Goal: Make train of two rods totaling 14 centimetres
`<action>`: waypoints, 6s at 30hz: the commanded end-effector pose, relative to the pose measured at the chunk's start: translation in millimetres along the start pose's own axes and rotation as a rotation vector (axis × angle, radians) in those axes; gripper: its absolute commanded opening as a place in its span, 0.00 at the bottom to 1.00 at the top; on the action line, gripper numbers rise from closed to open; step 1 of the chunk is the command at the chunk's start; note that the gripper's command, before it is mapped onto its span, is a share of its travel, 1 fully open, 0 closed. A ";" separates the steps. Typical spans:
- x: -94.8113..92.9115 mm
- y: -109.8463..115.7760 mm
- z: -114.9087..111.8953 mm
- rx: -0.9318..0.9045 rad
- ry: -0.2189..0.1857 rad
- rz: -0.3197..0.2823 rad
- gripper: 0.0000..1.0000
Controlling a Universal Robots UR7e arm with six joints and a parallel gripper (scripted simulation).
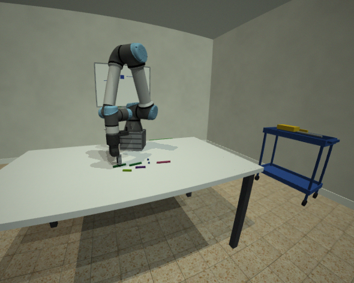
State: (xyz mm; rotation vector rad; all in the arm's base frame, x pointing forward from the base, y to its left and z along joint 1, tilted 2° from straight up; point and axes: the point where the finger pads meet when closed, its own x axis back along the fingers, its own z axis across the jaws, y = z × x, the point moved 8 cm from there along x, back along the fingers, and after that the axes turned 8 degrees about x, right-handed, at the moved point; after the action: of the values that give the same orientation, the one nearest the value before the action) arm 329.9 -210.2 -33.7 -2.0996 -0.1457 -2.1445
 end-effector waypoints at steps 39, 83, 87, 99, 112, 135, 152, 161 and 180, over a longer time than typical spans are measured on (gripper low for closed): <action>0.0 0.3 0.2 0.000 0.001 -0.001 0.54; -16.9 0.4 0.2 0.000 0.001 -0.001 0.54; -16.9 0.4 0.2 0.000 0.001 -0.001 0.54; -16.9 0.4 0.2 0.000 0.001 -0.001 0.54; -16.9 0.4 0.2 0.000 0.001 -0.001 0.24; -16.9 0.4 0.2 0.000 0.001 -0.001 0.24; -0.3 0.3 0.2 0.000 0.001 -0.001 0.24; 26.6 0.3 0.2 0.000 0.001 -0.001 0.24; 81.5 0.2 0.1 0.000 0.001 -0.001 0.24</action>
State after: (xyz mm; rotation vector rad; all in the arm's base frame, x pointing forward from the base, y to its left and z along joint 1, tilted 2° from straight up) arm 328.6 -212.6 42.2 -2.0994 -0.1469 -2.1455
